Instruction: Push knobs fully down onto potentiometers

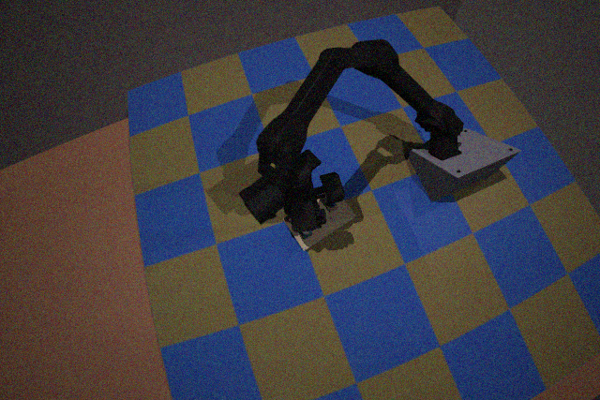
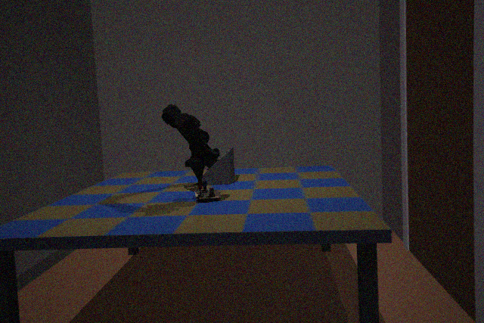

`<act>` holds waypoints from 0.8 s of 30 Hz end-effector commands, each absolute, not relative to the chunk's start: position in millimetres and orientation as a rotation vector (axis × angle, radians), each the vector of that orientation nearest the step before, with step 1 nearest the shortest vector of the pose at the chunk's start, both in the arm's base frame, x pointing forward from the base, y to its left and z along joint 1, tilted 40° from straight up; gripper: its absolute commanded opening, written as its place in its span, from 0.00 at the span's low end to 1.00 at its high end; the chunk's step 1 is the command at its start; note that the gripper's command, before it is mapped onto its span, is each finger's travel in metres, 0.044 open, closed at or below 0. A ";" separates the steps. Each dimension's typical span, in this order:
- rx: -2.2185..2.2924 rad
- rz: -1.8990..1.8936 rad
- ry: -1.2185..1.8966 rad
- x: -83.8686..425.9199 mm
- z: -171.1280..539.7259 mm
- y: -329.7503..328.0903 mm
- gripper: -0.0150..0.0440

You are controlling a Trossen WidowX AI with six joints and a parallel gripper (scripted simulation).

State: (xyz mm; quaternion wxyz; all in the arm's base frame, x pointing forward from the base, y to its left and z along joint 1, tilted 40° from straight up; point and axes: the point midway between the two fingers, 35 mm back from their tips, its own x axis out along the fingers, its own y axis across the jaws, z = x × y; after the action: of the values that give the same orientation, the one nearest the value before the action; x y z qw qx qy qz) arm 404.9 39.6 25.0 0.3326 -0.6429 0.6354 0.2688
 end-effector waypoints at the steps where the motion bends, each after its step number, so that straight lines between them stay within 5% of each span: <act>1: -1.686 0.702 1.662 404.8 25.0 39.2 0.25; 24: -1.686 0.702 1.662 405.0 21.6 36.3 0.25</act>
State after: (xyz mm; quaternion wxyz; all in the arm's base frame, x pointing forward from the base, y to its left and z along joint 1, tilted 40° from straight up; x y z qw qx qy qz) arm 404.6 39.1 23.6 0.3312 -0.6440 0.6347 0.2697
